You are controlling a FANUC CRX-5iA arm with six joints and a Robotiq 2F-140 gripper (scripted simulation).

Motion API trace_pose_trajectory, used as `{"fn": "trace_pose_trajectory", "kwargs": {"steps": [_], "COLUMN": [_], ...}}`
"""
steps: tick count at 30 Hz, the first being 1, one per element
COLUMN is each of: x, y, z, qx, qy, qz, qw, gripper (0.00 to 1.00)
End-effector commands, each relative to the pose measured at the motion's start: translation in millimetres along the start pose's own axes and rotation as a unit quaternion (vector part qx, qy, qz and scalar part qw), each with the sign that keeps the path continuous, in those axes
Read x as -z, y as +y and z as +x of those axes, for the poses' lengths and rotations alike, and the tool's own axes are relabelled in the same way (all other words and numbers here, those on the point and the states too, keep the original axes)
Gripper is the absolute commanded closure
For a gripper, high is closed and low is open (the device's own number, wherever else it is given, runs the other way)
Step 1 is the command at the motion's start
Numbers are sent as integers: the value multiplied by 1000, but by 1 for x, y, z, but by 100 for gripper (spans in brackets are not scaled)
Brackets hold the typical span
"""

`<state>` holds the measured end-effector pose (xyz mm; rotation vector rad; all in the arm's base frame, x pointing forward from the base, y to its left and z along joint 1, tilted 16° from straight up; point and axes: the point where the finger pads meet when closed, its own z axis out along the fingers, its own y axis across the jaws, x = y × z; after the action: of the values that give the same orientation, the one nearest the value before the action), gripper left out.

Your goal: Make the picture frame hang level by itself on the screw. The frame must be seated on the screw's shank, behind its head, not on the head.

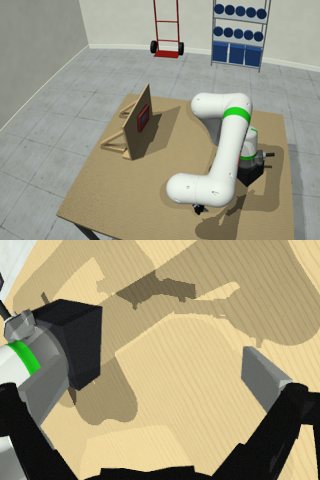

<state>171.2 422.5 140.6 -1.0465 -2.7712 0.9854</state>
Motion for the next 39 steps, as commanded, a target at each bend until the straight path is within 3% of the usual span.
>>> {"fn": "trace_pose_trajectory", "kwargs": {"steps": [1,25,39], "x": [0,-1,-9], "y": [0,0,0], "z": [0,0,-6], "qx": [0,-1,-8], "qy": [0,2,28], "qz": [0,1,13], "qw": [1000,1000,999], "gripper": [0,0,0]}}
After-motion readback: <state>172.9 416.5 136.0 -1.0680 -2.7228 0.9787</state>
